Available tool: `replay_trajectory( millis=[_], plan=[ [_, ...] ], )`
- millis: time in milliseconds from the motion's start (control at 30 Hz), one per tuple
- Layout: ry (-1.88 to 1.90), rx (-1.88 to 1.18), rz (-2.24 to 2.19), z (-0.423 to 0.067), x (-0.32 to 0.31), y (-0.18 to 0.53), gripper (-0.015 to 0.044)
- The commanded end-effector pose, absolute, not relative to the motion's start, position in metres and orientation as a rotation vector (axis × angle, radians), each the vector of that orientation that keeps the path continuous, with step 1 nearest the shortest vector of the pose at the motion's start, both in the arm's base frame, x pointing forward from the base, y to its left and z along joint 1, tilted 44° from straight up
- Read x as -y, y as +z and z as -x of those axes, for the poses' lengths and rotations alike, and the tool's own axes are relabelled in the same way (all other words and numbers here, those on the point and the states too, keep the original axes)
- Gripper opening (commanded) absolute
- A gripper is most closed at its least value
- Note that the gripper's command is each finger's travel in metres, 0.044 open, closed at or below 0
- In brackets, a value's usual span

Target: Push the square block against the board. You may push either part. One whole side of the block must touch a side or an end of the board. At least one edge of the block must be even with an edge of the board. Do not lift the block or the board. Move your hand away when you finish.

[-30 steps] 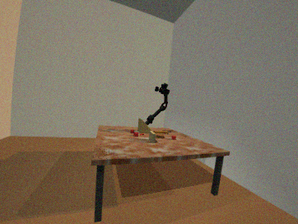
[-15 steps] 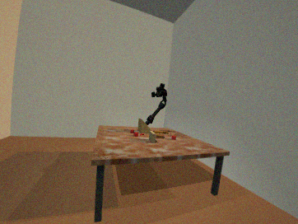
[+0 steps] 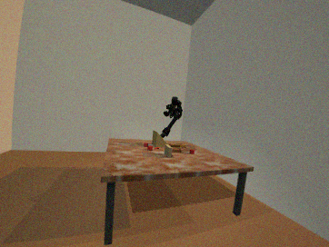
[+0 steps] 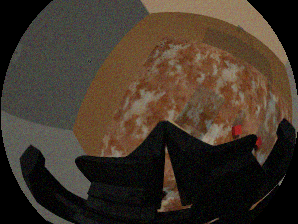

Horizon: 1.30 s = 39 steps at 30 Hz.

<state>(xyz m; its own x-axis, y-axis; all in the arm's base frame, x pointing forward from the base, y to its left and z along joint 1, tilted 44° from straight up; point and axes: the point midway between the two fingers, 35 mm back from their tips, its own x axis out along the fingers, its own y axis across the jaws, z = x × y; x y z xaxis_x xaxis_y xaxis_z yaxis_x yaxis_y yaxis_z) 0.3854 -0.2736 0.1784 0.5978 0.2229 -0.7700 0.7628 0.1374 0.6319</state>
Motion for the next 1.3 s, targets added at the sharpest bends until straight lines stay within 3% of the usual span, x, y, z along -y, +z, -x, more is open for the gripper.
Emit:
replay_trajectory(
  millis=[0,767,1267],
  plan=[
    [-0.505,-1.011,-1.527,-0.398,0.257,0.144,0.0000],
    [-0.851,-1.621,-1.899,-0.415,0.145,-0.022,0.0000],
    [-0.864,-1.641,-1.906,-0.420,0.107,-0.063,0.0000]
  ],
)
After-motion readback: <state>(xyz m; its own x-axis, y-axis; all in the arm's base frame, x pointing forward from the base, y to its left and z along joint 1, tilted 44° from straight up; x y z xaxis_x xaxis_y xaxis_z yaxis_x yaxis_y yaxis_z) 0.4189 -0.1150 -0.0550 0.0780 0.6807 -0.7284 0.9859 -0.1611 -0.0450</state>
